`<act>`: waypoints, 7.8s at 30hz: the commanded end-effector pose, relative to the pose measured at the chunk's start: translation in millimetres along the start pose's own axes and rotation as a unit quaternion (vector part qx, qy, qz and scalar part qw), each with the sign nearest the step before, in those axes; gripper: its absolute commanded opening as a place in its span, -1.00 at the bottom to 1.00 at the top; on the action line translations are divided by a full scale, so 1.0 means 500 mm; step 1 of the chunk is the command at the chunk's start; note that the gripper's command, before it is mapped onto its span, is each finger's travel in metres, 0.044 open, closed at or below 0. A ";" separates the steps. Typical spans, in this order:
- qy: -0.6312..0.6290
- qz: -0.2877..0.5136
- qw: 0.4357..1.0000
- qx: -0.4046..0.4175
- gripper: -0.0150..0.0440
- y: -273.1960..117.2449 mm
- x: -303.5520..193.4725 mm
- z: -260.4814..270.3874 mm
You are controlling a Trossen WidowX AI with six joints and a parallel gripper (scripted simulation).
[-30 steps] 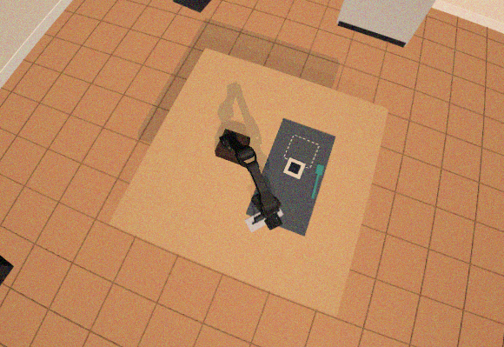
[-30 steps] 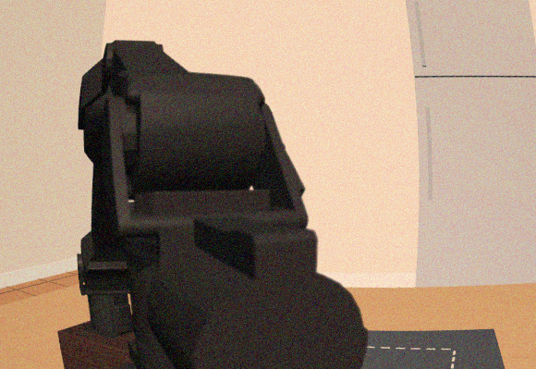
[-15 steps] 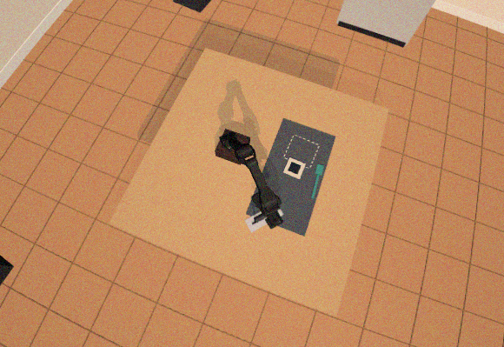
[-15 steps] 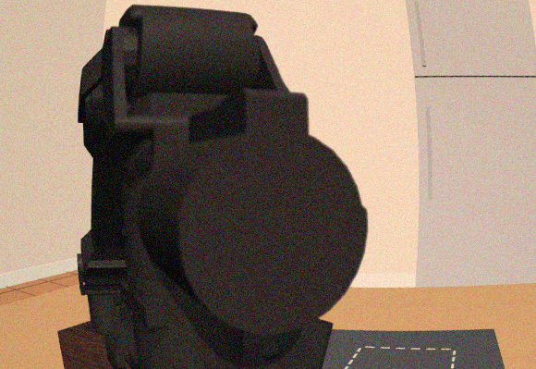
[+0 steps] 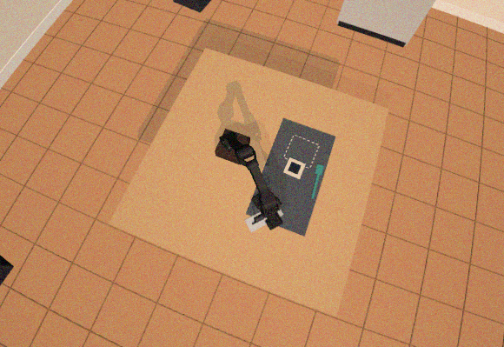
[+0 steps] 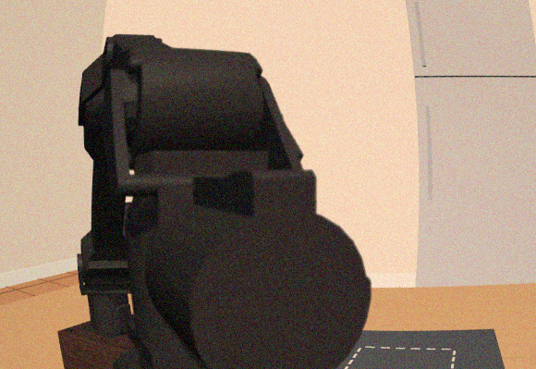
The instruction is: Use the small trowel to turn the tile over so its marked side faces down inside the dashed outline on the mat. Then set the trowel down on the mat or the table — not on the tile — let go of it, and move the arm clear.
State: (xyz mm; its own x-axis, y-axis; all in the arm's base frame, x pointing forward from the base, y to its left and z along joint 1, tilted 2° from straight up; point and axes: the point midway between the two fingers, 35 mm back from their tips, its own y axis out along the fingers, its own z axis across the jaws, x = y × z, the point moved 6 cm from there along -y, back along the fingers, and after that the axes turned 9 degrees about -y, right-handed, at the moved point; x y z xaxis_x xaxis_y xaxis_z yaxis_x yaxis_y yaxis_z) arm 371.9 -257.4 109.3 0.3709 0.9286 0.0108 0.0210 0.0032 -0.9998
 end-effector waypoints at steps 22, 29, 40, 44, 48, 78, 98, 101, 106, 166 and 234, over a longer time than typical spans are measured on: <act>0.009 0.000 1.000 0.002 -0.05 0.039 0.001 -0.001; 0.009 0.000 1.000 0.002 -0.05 0.039 0.001 -0.001; -0.012 0.000 1.000 0.002 -0.05 0.039 0.001 -0.001; -0.069 -0.001 0.998 0.002 -0.05 0.039 0.001 -0.001; -0.126 -0.001 0.992 0.002 -0.05 0.039 0.001 -0.001; -0.287 -0.001 0.958 0.002 0.42 0.039 0.001 -0.001; -0.303 -0.001 0.953 0.002 0.42 -0.051 0.002 0.004; -0.300 0.001 0.954 -0.001 0.53 -0.061 0.002 0.003; -0.277 0.000 0.961 -0.007 0.53 -0.071 0.000 0.003; 0.597 -0.219 0.759 -0.140 0.53 0.010 -0.066 0.076; 0.874 -0.412 0.252 0.053 0.53 0.112 -0.016 0.131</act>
State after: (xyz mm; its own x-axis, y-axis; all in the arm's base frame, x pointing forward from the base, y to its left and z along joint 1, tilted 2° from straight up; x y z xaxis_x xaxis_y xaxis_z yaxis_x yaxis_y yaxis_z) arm 305.9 -240.0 56.5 0.1298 -0.9846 0.1172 0.7710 0.0259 -0.6363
